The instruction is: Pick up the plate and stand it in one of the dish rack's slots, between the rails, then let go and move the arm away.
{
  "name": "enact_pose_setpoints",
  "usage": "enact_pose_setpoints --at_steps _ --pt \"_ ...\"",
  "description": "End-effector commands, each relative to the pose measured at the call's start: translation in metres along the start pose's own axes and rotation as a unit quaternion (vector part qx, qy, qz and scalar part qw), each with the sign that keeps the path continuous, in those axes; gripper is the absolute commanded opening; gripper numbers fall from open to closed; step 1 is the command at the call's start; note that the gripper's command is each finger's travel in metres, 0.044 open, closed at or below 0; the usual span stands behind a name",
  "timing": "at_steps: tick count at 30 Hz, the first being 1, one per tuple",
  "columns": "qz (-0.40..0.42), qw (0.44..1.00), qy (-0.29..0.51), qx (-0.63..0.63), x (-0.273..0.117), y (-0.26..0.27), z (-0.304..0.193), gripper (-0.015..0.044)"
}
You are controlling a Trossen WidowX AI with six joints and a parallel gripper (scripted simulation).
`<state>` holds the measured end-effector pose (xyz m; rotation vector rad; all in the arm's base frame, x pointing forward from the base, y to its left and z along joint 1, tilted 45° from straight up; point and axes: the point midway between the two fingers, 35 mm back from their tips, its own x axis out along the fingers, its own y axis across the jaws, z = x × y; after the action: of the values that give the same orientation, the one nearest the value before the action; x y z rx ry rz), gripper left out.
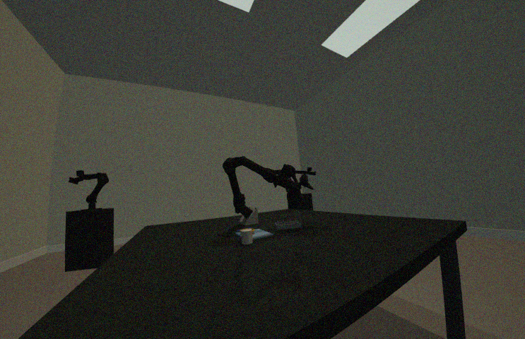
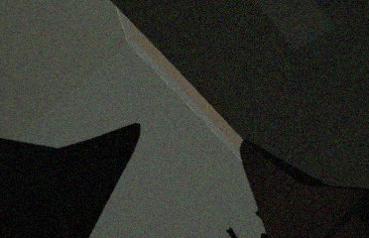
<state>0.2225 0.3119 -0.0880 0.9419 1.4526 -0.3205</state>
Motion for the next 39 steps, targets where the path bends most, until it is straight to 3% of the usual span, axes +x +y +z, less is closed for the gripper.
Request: enact_pose_setpoints --at_steps 1,21,36,39 --pt "-0.011 0.999 -0.038 -0.036 -0.019 0.015 0.019 0.0400" --pt "-0.181 0.938 -0.184 -0.232 -0.174 0.035 0.122 0.0400" --pt "-0.361 0.835 -0.192 -0.368 -0.334 -0.007 0.169 0.0400" --pt "-0.379 0.823 -0.187 -0.380 -0.351 -0.014 0.171 0.0400"
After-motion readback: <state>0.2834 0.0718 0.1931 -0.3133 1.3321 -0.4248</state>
